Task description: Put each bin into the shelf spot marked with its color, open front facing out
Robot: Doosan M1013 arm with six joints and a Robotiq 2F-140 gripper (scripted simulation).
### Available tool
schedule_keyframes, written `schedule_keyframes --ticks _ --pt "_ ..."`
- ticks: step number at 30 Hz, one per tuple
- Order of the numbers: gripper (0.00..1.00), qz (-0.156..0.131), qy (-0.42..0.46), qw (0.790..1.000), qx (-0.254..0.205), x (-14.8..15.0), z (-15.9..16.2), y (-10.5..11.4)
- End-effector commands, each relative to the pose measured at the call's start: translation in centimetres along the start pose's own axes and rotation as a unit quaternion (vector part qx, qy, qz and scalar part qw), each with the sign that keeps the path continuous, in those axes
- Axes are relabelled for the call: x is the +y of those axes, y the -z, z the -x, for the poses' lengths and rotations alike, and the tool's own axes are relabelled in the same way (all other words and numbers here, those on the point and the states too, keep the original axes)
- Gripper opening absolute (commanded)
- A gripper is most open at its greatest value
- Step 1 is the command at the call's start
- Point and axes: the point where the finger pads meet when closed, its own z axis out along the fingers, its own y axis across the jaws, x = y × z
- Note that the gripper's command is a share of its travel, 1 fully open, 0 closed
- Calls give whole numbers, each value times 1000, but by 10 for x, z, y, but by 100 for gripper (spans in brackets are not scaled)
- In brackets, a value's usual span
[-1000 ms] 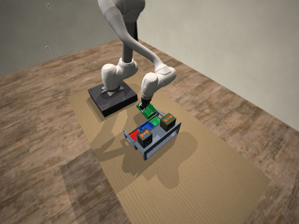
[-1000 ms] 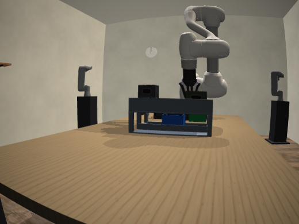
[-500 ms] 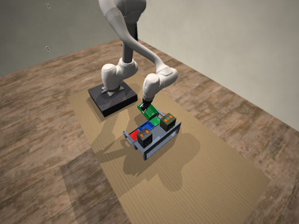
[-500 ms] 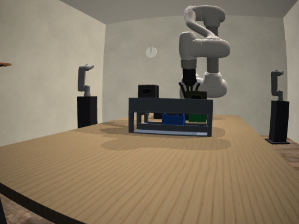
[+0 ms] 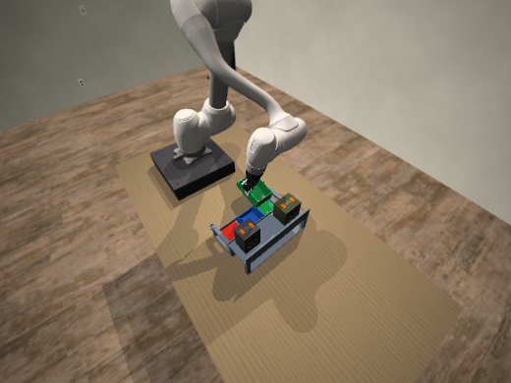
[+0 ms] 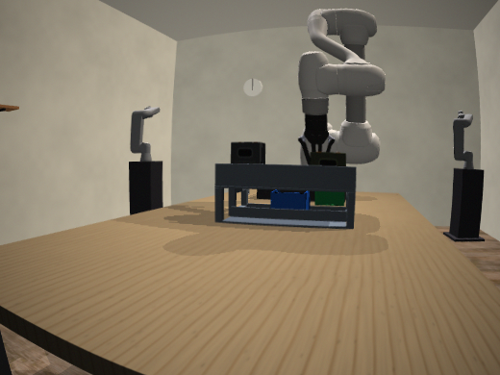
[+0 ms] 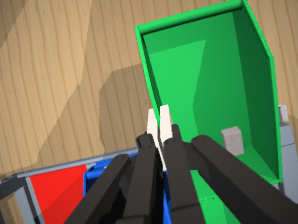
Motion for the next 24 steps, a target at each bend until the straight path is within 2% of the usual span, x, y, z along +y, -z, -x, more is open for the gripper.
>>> schedule_keyframes --ticks 1,24 --pt "10 0 0 1000 0 0 3 1" --pt "10 0 0 1000 0 0 24 7"
